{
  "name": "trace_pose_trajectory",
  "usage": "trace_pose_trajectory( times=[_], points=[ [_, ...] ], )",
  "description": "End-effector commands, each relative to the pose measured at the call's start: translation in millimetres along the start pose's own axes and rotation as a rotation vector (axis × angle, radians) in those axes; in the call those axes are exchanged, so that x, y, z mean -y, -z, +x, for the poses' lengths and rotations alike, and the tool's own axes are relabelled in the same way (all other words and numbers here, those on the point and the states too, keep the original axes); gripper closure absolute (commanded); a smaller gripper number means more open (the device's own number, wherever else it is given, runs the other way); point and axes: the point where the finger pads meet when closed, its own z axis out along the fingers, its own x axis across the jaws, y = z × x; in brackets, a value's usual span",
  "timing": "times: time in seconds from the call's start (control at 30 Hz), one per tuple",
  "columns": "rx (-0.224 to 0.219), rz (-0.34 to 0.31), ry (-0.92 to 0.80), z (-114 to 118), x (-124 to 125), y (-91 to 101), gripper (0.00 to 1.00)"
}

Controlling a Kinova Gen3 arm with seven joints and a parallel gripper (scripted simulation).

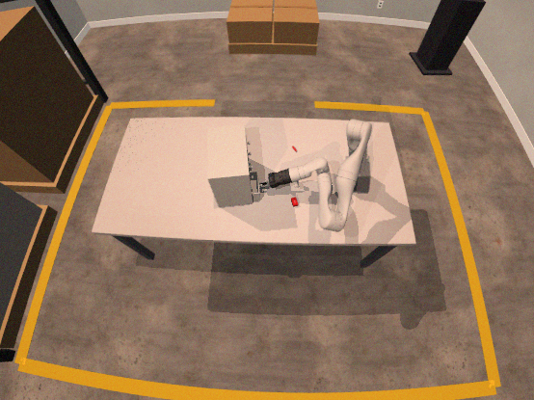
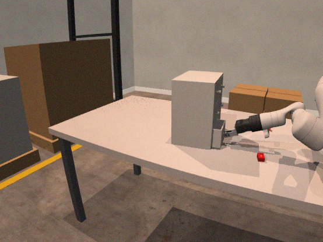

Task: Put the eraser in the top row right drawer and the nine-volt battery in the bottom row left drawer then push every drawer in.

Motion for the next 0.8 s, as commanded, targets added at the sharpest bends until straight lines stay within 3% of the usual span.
trace_pose_trajectory(
  times=[0.0,0.77],
  points=[
    [-0.002,0.000,0.000,0,1,5.6,0.63],
    [-0.003,0.003,0.000,0,8,20.6,0.63]
  ],
)
